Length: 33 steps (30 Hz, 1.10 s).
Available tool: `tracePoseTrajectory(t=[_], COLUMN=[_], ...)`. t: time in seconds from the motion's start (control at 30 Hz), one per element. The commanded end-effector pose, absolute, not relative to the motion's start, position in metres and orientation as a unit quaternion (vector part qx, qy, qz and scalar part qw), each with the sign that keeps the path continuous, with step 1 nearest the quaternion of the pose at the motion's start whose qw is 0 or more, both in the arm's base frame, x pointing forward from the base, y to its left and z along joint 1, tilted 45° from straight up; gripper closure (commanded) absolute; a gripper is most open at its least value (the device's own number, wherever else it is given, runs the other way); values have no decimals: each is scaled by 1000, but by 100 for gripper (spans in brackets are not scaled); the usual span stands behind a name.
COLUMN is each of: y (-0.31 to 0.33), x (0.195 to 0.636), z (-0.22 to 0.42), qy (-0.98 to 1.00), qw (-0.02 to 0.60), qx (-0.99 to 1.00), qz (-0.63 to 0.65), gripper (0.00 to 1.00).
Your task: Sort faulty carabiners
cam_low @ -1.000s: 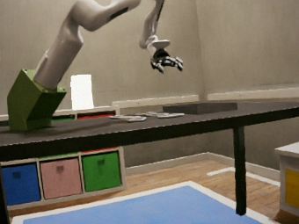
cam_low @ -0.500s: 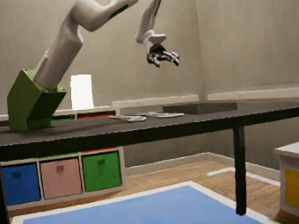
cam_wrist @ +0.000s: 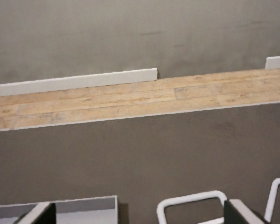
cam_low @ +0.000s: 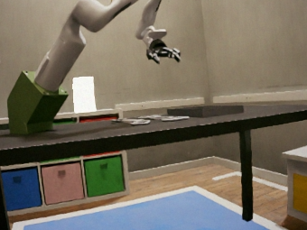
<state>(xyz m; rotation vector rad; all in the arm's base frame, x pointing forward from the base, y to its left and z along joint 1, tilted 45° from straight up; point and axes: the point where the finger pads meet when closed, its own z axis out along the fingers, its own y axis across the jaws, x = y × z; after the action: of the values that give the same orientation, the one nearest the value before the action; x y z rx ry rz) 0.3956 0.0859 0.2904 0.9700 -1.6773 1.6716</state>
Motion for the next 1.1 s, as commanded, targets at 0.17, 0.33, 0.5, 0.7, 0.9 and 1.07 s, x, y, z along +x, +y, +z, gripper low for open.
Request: tracePoseTrajectory(t=[0.17, 0.33, 0.5, 0.7, 0.9, 1.07], y=[96, 96, 96, 105, 105, 105], x=[350, 350, 350, 307, 307, 307], z=[304, 304, 304, 316, 316, 316], qy=[-628, -628, -628, -627, -627, -627], qw=[287, 287, 287, 287, 287, 287], qx=[363, 363, 363, 366, 366, 366], qz=[626, 626, 626, 625, 625, 625], gripper=[0, 0, 0, 0, 0, 0])
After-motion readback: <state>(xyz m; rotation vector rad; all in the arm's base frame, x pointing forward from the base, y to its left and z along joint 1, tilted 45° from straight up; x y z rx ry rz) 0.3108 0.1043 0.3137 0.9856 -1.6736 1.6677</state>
